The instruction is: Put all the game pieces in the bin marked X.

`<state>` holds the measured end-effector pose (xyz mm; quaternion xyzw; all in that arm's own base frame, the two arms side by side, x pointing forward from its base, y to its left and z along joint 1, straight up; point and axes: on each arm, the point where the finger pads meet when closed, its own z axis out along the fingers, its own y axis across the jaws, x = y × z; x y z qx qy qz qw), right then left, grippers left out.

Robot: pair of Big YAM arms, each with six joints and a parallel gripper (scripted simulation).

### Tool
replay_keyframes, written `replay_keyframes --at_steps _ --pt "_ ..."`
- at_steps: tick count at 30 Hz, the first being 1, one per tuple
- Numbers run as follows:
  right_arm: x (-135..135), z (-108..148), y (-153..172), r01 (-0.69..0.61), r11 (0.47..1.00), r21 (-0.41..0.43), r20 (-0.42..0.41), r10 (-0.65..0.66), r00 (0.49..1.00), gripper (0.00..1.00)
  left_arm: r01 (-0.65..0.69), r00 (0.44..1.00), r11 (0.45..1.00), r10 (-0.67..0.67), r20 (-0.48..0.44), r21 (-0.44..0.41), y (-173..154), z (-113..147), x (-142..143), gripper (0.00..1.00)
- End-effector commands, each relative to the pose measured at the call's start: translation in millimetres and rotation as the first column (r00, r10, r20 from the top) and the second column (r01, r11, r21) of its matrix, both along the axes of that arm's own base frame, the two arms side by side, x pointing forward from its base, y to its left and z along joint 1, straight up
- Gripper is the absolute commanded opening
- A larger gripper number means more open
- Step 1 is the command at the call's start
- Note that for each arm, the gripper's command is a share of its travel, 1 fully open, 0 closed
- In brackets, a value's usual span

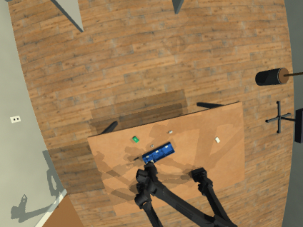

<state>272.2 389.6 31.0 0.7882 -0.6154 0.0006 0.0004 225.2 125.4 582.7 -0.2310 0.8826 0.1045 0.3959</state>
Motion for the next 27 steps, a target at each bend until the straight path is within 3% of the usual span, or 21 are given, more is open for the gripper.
replay_keyframes --at_steps 1,4,7,27 --pt "6.6 -11.0 -2.8 -0.002 1.0 0.001 -0.002 0.002 1.0 0.2 -0.011 0.999 1.0 0.011 0.039 0.02 -4.0 20.2 -14.1 1.0" --pt "16.7 -0.9 11.3 -0.002 1.0 0.032 0.02 0.001 1.0 0.2 -0.011 0.999 1.0 0.011 0.039 0.02 -4.0 20.2 -14.1 1.0" --pt "6.5 -19.0 -2.9 -0.002 1.0 0.001 -0.002 0.002 1.0 0.2 -0.011 0.999 1.0 0.011 0.039 0.02 -4.0 20.2 -14.1 1.0" --pt "6.0 -55.2 -3.5 -0.002 1.0 0.001 -0.003 0.002 1.0 0.2 -0.011 0.999 1.0 0.011 0.039 0.02 -4.0 20.2 -14.1 1.0"
